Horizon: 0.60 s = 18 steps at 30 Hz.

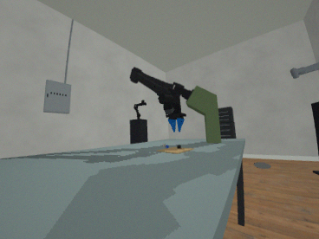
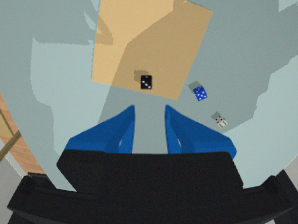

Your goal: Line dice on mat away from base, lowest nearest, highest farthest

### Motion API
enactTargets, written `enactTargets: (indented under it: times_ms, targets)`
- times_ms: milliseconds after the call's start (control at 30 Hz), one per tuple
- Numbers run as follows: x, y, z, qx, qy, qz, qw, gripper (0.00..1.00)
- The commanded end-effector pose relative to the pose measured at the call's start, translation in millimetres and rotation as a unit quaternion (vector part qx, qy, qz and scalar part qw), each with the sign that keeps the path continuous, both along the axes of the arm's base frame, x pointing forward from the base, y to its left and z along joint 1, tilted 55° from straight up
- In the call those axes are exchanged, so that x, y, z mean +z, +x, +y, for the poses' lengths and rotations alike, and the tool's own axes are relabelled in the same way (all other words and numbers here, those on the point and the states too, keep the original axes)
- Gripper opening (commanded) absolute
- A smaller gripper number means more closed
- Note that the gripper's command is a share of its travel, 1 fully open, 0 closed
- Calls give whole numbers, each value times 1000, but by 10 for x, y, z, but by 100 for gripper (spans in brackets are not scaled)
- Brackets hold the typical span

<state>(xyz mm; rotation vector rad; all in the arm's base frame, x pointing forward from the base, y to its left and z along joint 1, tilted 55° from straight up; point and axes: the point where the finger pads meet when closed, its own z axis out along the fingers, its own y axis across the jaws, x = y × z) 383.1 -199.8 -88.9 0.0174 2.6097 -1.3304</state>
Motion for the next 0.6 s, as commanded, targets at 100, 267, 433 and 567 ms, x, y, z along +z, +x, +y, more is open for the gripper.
enactTargets:
  times_ms: [100, 267, 433, 567]
  targets:
    - [-80, -128, 113, -3, 8, 10, 1000, 30]
    - [21, -36, 98, -3, 5, -6, 1000, 100]
    - [-22, -62, 101, -2, 6, 1, 1000, 100]
    - [-22, -62, 101, -2, 6, 1, 1000, 100]
